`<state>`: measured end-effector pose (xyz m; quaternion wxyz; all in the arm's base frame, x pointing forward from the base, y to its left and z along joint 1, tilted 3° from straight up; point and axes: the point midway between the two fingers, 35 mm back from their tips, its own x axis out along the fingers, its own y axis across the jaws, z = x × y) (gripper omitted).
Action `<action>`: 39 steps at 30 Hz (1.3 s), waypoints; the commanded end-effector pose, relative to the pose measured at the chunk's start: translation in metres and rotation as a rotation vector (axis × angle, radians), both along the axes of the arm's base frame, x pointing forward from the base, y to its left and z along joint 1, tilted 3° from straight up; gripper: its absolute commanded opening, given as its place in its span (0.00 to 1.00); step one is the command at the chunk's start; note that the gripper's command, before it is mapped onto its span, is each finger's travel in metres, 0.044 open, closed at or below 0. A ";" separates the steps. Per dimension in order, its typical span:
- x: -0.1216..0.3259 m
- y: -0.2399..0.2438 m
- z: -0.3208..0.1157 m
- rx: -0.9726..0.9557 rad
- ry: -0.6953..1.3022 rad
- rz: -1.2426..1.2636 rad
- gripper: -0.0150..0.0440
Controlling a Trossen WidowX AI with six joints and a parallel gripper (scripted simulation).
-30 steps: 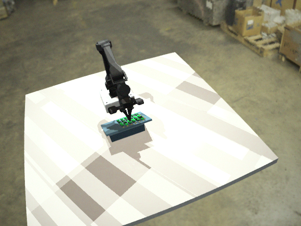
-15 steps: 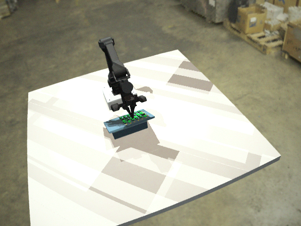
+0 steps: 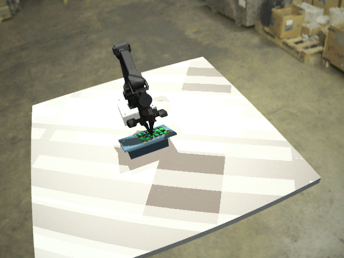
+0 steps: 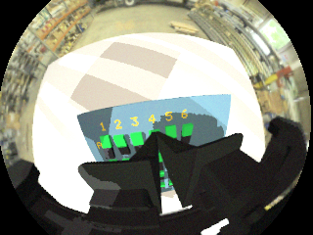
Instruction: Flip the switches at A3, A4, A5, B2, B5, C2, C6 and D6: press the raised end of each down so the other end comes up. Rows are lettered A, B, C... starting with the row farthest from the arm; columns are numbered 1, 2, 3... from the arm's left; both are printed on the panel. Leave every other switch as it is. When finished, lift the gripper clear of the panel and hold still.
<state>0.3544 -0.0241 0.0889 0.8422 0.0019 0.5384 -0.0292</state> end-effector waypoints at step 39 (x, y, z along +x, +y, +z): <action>0.001 0.000 -0.009 0.005 0.010 0.003 0.25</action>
